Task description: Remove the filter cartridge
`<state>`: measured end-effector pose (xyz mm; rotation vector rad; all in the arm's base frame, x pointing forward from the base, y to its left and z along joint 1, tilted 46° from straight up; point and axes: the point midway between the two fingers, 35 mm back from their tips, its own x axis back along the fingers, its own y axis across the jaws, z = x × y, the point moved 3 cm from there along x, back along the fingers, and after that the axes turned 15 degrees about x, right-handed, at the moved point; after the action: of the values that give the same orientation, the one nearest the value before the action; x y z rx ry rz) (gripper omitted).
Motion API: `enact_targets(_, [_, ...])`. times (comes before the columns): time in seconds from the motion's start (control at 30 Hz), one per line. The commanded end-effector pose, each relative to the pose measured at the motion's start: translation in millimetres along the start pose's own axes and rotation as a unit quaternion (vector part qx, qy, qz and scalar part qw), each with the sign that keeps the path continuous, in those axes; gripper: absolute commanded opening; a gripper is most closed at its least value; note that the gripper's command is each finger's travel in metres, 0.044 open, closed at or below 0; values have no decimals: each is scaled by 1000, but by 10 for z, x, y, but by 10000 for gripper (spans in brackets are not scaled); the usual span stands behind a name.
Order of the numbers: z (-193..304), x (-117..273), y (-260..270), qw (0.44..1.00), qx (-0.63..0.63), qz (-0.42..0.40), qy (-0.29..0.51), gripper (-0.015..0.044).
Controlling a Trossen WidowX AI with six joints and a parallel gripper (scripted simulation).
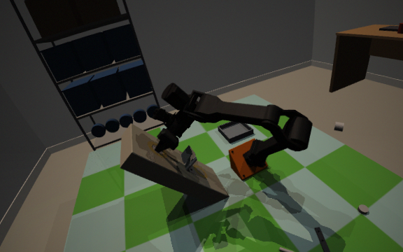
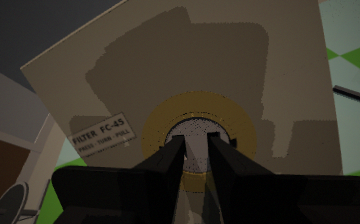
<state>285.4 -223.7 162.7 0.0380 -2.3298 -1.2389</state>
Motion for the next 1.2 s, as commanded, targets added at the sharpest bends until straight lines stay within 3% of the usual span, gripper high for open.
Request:
enact_targets(0.0, [-2,22,-11,1000,0,1,2,0])
enact_targets(0.6, [-23,723,8,1000,9,2,16,0])
enact_targets(1.17, [395,691,-61,1000,9,2,16,0])
